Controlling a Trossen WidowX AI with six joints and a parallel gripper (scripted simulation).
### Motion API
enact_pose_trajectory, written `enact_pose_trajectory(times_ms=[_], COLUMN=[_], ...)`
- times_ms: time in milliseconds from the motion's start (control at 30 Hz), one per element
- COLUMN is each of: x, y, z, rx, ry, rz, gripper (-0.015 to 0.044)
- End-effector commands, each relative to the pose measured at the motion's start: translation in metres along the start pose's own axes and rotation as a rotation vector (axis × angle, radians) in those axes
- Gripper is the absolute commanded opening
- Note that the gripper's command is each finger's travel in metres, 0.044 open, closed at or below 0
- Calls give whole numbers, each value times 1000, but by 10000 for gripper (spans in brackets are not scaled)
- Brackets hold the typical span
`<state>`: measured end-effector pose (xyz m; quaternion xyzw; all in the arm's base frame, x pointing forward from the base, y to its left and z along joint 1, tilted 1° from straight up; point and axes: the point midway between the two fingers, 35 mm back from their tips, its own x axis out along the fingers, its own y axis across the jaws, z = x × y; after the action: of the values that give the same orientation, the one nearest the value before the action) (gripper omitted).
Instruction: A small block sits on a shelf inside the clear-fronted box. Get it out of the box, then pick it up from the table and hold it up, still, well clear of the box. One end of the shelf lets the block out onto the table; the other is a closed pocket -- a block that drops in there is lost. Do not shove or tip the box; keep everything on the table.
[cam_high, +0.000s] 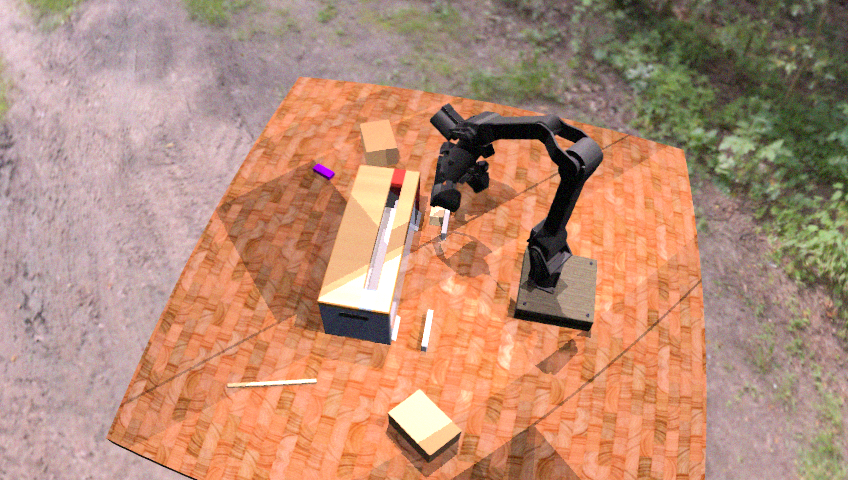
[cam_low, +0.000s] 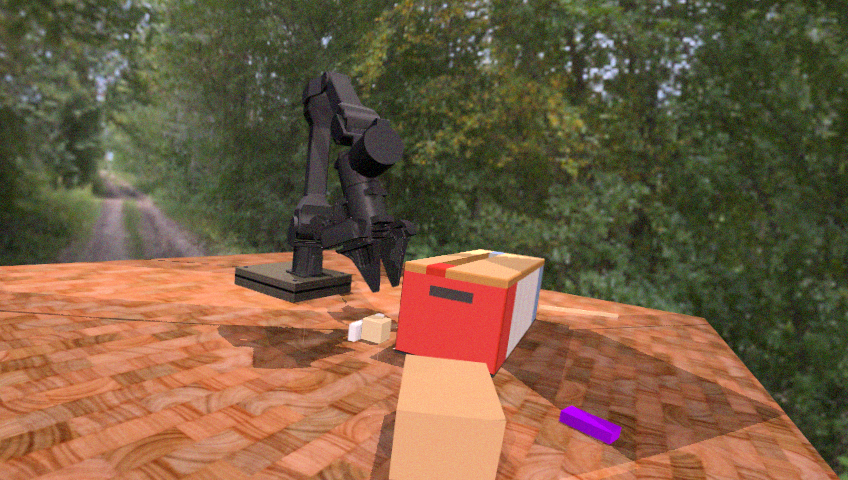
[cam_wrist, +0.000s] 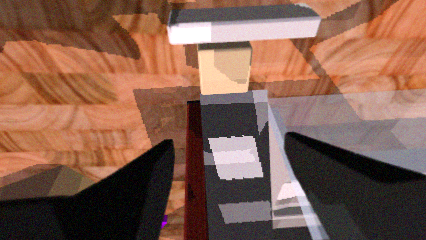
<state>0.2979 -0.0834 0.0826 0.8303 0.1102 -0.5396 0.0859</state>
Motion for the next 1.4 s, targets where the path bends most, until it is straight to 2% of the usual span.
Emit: enact_pose_trajectory(times_ms=[0,1367], x=[12,68], y=[0,-2], z=[5,28], rx=[1,1], ry=[18,17], rz=[7,7], gripper=[285,285])
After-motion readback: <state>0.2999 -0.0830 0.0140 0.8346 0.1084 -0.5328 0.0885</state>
